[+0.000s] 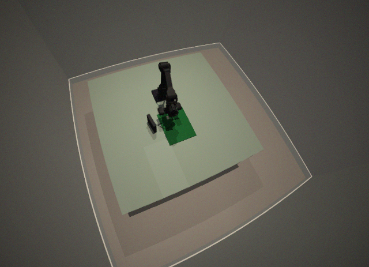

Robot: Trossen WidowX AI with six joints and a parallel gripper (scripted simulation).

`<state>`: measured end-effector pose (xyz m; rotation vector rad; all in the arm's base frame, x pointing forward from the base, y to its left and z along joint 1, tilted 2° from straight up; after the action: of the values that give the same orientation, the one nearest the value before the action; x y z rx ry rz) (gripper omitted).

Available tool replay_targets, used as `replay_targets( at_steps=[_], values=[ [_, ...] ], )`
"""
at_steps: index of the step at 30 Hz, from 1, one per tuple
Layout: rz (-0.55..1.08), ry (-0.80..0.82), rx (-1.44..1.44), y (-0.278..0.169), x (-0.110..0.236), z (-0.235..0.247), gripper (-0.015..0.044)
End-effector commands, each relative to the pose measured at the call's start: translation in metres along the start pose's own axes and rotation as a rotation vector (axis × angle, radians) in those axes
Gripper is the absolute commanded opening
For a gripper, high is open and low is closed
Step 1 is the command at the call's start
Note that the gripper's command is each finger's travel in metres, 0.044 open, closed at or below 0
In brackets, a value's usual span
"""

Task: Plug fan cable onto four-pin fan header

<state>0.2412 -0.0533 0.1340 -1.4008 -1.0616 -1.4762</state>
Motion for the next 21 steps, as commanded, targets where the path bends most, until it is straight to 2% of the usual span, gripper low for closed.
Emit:
replay_targets(
  at_steps=[1, 21],
  values=[
    [-0.001, 0.002, 0.119, 0.0022, -0.0001, -0.0104, 0.0],
    [-0.001, 0.002, 0.148, -0.0026, 0.0011, -0.014, 0.0]
  ],
)
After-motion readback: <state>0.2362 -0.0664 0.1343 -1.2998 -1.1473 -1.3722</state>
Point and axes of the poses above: the point midway between the two fingers, 35 mm back from their tips, its own x axis back along the fingers, its own z axis across the jaws, y = z × x, the point moved 4 cm from there along x, back along the fingers, and after that the axes turned 11 degrees about -x, right-handed, at the moved point
